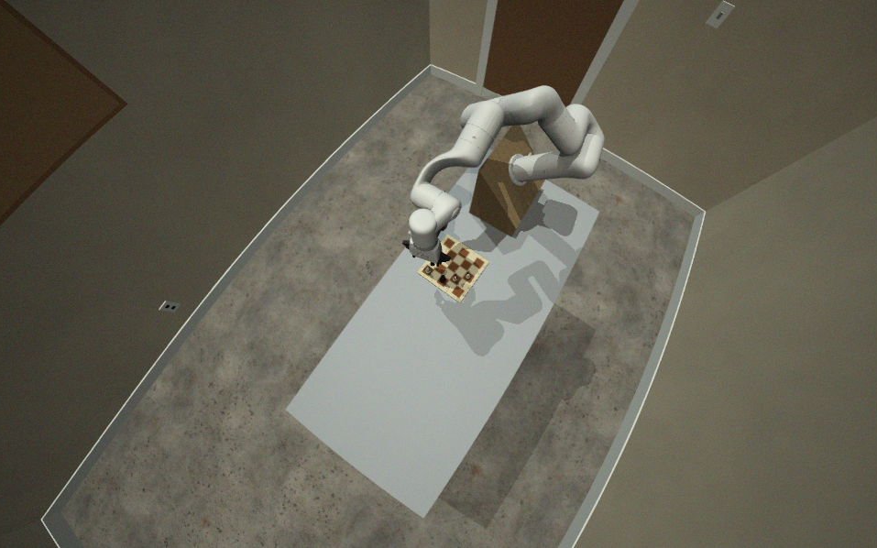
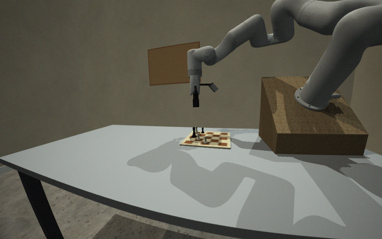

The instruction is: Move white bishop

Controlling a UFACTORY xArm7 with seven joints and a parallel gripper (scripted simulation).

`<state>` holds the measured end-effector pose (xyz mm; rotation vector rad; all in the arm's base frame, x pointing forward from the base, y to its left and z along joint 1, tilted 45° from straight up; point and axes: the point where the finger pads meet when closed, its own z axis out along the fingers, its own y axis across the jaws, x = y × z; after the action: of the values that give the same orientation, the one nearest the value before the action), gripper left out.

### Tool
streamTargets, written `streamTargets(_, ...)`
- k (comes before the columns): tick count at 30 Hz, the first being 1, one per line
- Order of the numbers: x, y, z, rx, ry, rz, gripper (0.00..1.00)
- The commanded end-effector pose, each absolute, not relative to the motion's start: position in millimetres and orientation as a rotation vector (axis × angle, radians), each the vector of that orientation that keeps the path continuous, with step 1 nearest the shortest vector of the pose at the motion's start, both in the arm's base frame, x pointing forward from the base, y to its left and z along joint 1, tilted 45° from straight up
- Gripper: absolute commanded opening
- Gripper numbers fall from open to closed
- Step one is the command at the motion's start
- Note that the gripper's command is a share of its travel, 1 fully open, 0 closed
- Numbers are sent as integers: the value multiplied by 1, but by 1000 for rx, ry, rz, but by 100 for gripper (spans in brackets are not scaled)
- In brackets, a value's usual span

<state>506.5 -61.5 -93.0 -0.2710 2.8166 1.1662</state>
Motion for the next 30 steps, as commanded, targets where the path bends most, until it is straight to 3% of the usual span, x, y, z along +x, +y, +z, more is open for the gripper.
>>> streamTargets(1, 510, -68, -88, -252, 2813, 1156, 100)
streamTargets(30, 539, -246, 119, 348, 2633, 939, 100)
